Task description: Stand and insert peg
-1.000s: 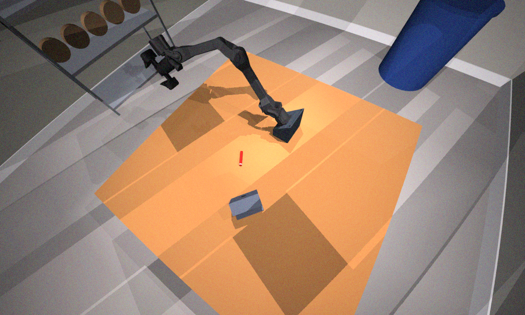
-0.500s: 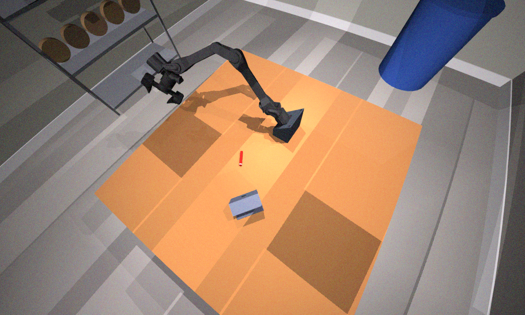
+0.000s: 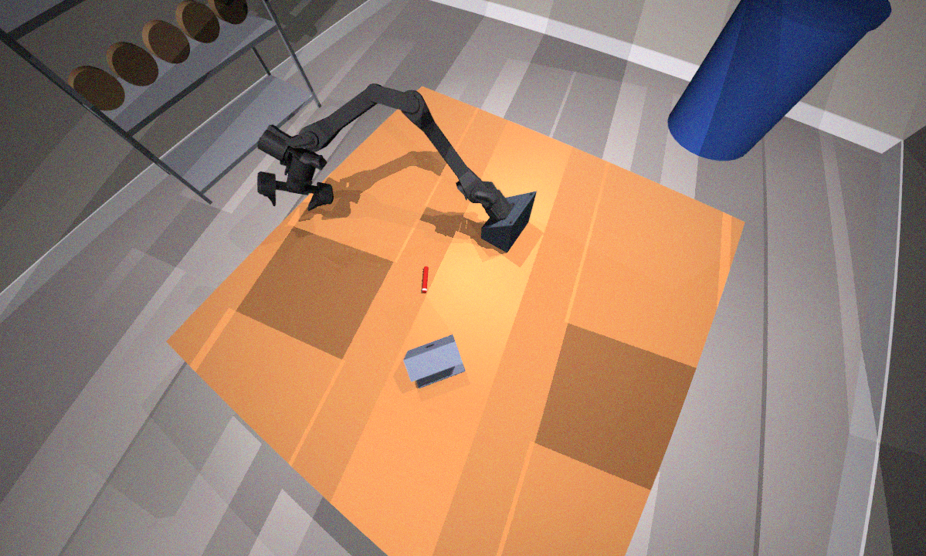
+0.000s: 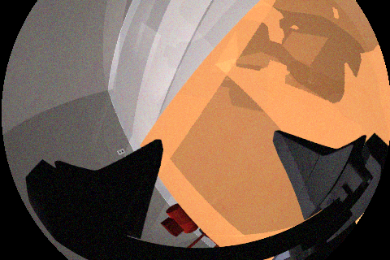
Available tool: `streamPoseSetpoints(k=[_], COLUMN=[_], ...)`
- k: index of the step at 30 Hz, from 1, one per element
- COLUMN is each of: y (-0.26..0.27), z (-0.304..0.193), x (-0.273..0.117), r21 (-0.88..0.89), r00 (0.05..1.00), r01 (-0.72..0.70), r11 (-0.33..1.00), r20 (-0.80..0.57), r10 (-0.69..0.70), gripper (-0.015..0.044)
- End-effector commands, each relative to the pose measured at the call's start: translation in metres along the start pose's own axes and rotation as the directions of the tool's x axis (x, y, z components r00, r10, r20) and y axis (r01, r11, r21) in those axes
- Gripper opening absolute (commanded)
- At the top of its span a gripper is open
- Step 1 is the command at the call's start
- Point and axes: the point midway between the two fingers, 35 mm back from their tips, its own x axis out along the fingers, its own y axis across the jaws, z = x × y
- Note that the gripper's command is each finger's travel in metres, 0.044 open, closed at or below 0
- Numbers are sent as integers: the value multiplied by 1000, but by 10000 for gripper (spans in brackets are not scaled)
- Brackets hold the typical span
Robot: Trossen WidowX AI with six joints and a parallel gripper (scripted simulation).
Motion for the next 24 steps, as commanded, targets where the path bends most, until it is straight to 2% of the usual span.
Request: streamPoseSetpoints(k=[1,12,24], y=[-11,-38,-70], z=[-24,-91,-158], x=[6,7,-5], r21=[-89,-374,-662], r00=[998,976,931], r01=[44,95,64], r11=[995,922,747], r20=[-40,-148,-230], r10=[-48,-161,-284], gripper=[440,440,440])
